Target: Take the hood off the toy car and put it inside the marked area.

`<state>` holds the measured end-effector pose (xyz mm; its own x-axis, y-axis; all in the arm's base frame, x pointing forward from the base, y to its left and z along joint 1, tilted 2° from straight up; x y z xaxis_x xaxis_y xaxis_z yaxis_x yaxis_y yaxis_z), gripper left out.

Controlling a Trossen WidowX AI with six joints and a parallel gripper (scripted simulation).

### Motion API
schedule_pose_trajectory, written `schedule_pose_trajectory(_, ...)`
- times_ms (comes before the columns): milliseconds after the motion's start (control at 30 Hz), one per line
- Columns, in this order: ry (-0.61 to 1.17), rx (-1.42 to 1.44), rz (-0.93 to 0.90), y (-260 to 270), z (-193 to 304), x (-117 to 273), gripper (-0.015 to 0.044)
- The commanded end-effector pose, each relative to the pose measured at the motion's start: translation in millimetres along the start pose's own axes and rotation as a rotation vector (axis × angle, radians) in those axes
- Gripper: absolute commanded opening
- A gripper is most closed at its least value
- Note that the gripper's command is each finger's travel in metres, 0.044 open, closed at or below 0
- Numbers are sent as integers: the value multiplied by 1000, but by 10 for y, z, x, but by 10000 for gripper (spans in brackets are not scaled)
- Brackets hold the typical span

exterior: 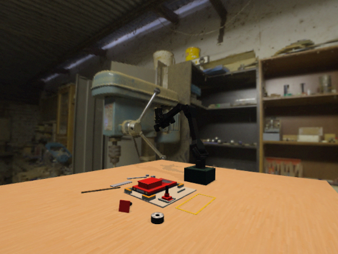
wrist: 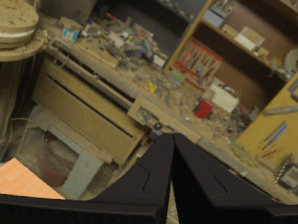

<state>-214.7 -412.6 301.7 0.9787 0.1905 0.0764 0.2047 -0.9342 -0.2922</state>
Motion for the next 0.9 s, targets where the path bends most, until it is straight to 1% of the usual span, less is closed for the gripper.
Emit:
schedule_pose_trajectory(0,0,-1,-3,9,1,15,26)
schedule_pose_trajectory(133,-3,-13,-80,192,31,319,131)
schedule_pose_trajectory(300,1,84,-261,534,120,742,263)
schedule_pose_trajectory(533,8,240,-546,936,314,1489,440)
schedule_pose_trajectory(700,15,362,-744,1113,506,2071,440)
schedule_pose_trajectory(867,23,499,-933,1182,745,2672,440)
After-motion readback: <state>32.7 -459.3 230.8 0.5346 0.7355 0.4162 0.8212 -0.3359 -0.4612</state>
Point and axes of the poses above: the point midway between the two fingers, 35 mm back from their tips, its own x axis back along the fingers, its own y axis across the jaws, z = x × y, the point moved 5 cm from there along x, back along the fingers, and after that the axes turned 10 degrees about -x, right-handed, at the moved point
